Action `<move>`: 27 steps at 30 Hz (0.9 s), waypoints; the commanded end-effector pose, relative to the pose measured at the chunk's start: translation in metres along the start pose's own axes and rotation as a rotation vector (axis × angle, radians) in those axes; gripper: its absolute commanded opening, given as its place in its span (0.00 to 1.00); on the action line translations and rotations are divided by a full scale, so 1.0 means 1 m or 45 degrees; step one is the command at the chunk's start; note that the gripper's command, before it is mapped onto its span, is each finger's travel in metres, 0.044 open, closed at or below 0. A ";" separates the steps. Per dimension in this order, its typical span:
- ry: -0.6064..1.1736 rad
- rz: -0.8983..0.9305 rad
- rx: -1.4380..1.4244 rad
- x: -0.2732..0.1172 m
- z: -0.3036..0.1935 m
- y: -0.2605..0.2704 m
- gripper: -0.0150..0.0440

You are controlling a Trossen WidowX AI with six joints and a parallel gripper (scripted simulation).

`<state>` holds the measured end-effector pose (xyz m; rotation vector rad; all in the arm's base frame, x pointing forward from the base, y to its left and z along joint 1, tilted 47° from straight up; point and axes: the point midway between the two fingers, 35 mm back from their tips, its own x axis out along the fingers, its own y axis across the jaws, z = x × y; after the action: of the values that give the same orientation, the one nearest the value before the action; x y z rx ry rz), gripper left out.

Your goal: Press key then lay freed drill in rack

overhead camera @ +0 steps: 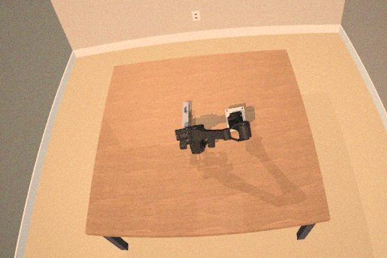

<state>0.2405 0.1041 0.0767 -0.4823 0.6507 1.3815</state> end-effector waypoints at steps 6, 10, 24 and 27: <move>0.000 0.000 0.000 0.000 0.000 0.000 0.52; 0.000 0.000 0.000 0.000 0.000 0.000 0.70; 0.010 0.024 0.003 -0.033 -0.001 0.003 1.00; 0.010 0.024 0.003 -0.047 -0.001 0.003 1.00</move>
<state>0.2331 0.0781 0.0977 -0.4677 0.6713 1.3995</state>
